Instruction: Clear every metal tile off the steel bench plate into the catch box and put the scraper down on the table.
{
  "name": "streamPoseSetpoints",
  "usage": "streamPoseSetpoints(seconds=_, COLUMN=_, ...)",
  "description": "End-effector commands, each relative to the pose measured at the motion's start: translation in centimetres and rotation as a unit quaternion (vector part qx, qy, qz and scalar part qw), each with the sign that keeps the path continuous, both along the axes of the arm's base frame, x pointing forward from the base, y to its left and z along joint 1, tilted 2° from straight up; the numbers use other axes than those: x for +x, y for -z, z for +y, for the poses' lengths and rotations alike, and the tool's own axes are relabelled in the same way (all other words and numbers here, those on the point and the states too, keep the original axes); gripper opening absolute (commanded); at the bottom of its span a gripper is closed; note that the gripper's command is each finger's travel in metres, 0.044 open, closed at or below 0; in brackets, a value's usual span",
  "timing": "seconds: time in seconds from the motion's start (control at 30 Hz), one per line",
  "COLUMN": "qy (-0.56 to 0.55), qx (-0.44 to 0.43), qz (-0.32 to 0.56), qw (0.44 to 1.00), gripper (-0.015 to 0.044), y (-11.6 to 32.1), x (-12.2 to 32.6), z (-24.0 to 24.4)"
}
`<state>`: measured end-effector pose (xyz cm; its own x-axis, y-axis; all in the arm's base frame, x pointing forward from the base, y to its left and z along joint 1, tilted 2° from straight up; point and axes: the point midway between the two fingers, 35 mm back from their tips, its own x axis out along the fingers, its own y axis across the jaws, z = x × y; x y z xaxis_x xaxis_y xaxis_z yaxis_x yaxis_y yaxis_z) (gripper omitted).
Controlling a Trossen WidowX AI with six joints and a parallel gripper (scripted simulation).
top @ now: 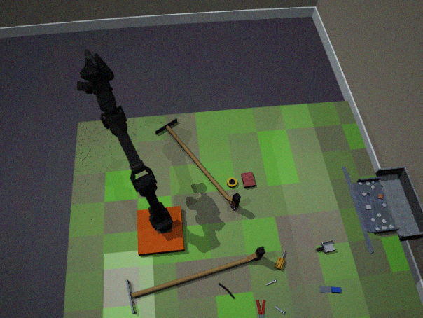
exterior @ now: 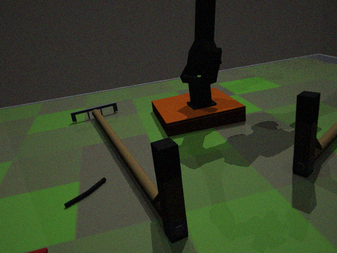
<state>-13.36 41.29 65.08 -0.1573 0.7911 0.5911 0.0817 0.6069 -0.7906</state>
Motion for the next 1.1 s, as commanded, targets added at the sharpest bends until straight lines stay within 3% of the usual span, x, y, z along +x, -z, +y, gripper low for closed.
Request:
streamPoseSetpoints(seconds=0.0, qy=0.022, qx=0.038, qz=-0.02, qw=0.999, gripper=0.044, y=-1.0, x=-0.8, z=-0.4)
streamPoseSetpoints(seconds=0.7, qy=0.169, qx=0.211, qz=-0.087, qw=0.959, gripper=0.044, y=-3.7, x=-4.6, z=-2.9)
streamPoseSetpoints(seconds=1.07, qy=0.165, qx=0.209, qz=-0.09, qw=0.96, gripper=0.044, y=-3.5, x=-4.9, z=-2.7)
